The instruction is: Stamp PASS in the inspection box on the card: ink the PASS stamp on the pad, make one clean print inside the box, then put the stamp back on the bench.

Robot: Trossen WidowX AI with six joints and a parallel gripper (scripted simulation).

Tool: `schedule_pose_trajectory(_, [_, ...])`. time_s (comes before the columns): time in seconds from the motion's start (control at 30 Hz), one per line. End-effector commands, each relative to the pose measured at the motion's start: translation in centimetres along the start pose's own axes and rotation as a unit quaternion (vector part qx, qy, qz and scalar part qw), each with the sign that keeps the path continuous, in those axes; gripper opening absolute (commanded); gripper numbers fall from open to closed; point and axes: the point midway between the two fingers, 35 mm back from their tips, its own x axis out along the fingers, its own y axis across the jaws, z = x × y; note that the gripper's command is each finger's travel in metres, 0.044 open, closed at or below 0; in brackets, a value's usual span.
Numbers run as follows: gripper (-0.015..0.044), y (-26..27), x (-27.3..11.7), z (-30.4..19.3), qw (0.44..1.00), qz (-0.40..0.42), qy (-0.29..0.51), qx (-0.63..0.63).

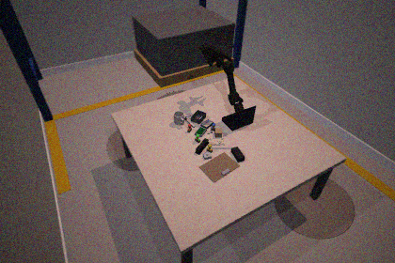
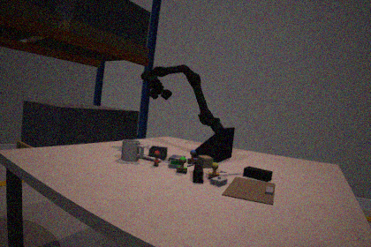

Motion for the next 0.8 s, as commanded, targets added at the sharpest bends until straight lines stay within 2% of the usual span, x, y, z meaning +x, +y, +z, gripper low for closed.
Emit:
schedule_pose_trajectory(0.0, [0.0223, 1.3, -0.6, 7.5, 0.996, 0.011, -0.083, -0.005])
schedule_pose_trajectory(0.2, [0.0223, 3.4, -3.5, 15.4, 0.984, 0.024, -0.178, -0.015])
schedule_pose_trajectory(0.43, [0.0223, 6.9, -9.5, 23.4, 0.958, 0.042, -0.285, -0.022])
schedule_pose_trajectory(0.77, [0.0223, 14.6, -19.0, 30.6, 0.918, 0.11, -0.382, 0.002])
